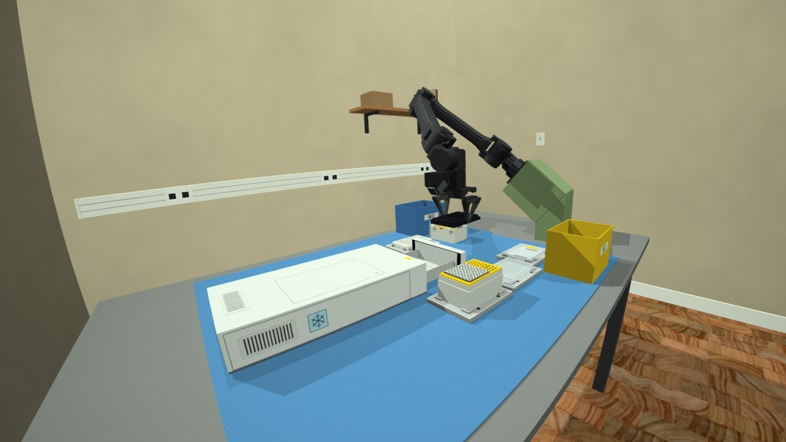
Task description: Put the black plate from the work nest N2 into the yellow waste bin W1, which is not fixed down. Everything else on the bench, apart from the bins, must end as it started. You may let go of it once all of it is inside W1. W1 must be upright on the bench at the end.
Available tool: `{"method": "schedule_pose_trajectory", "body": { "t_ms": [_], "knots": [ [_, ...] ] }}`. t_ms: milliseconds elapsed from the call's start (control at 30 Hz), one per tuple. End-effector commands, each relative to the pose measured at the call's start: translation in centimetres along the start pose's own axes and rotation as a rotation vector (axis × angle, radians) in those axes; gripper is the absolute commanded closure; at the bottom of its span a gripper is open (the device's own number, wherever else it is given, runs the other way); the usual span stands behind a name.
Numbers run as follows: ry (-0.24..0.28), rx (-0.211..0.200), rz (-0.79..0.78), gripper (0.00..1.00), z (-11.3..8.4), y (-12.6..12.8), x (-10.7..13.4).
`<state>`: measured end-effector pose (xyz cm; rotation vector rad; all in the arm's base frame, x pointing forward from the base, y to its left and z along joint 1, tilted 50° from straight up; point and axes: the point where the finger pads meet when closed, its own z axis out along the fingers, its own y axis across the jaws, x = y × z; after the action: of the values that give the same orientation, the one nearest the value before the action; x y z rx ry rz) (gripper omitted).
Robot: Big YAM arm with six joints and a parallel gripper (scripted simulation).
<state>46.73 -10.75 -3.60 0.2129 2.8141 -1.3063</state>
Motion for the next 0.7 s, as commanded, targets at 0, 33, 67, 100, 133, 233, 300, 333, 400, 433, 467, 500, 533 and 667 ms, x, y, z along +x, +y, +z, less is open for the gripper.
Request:
{"method": "schedule_pose_trajectory", "body": {
  "t_ms": [0, 33, 67, 100, 133, 233, 300, 333, 400, 433, 467, 500, 533, 667],
  "knots": [
    [-0.039, -0.011, 0.012, 1.0, -1.5, 1.8, -0.3],
    [-0.043, -0.012, 0.017, 1.0, -1.8, 1.7, -0.2],
    [-0.047, -0.013, 0.022, 1.0, -2.0, 1.8, -0.3],
    [-0.048, -0.013, 0.023, 1.0, -1.9, 2.2, -0.3],
    [-0.042, -0.011, 0.016, 1.0, -1.5, 2.7, 0.0],
    [-0.034, -0.009, 0.006, 1.0, -1.2, 3.1, 0.7],
    [-0.032, -0.008, 0.003, 1.0, -1.6, 3.0, 1.1],
    [-0.032, -0.008, 0.004, 1.0, -1.4, 3.5, 1.1],
    [-0.034, -0.01, 0.007, 1.0, -1.3, 4.2, 1.4],
    [-0.031, -0.009, 0.003, 1.0, -1.1, 4.4, 1.8],
    [-0.027, -0.007, -0.001, 1.0, -1.1, 4.6, 2.1],
    [-0.026, -0.007, -0.003, 1.0, -1.1, 4.8, 2.3],
    [-0.032, -0.009, 0.005, 1.0, -1.3, 4.9, 2.2],
    [-0.043, -0.012, 0.017, 1.0, -1.6, 5.5, 2.4]
  ]
}}
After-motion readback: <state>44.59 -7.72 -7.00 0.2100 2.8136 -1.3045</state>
